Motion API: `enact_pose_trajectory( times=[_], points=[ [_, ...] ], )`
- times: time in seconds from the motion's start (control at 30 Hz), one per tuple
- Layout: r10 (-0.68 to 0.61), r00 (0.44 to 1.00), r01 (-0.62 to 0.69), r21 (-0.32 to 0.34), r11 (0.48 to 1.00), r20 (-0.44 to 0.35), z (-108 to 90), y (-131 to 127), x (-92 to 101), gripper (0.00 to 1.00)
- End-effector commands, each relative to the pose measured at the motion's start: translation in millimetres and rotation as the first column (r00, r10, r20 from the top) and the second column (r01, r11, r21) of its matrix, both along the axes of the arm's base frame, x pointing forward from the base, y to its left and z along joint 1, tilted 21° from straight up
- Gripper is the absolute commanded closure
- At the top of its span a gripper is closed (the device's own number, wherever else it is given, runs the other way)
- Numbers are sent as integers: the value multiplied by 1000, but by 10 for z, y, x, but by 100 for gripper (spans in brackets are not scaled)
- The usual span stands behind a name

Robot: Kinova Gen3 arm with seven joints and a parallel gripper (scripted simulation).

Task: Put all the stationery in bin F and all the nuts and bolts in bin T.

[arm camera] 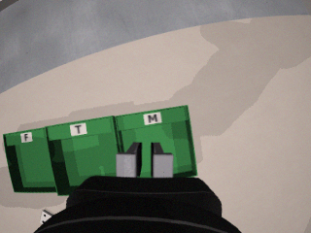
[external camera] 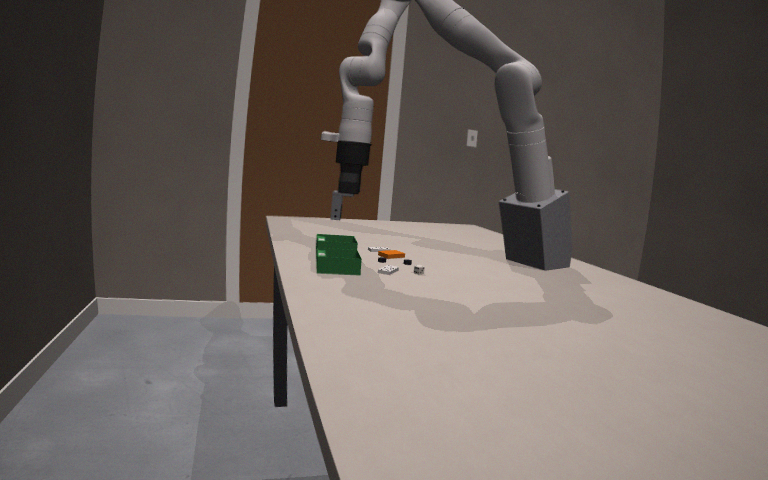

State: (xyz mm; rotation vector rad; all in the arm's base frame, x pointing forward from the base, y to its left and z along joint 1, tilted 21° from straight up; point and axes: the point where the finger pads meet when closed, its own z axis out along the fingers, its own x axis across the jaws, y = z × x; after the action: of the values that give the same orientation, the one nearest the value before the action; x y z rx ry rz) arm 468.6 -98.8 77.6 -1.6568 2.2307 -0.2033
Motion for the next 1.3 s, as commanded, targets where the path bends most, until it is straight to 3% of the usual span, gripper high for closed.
enact_pose_trajectory(
  times=[0.0, 0.33, 1.13, 1.27],
  points=[
    [113, 994, -113, -26, 993, -5, -25, -44, -25, 69],
    [149, 989, -149, -40, 988, -2, -25, -44, -25, 69],
    [149, 989, -149, -40, 988, -2, -570, 19, 180, 69],
    [149, 989, -149, -40, 988, -2, -577, 20, 182, 69]
  ],
)
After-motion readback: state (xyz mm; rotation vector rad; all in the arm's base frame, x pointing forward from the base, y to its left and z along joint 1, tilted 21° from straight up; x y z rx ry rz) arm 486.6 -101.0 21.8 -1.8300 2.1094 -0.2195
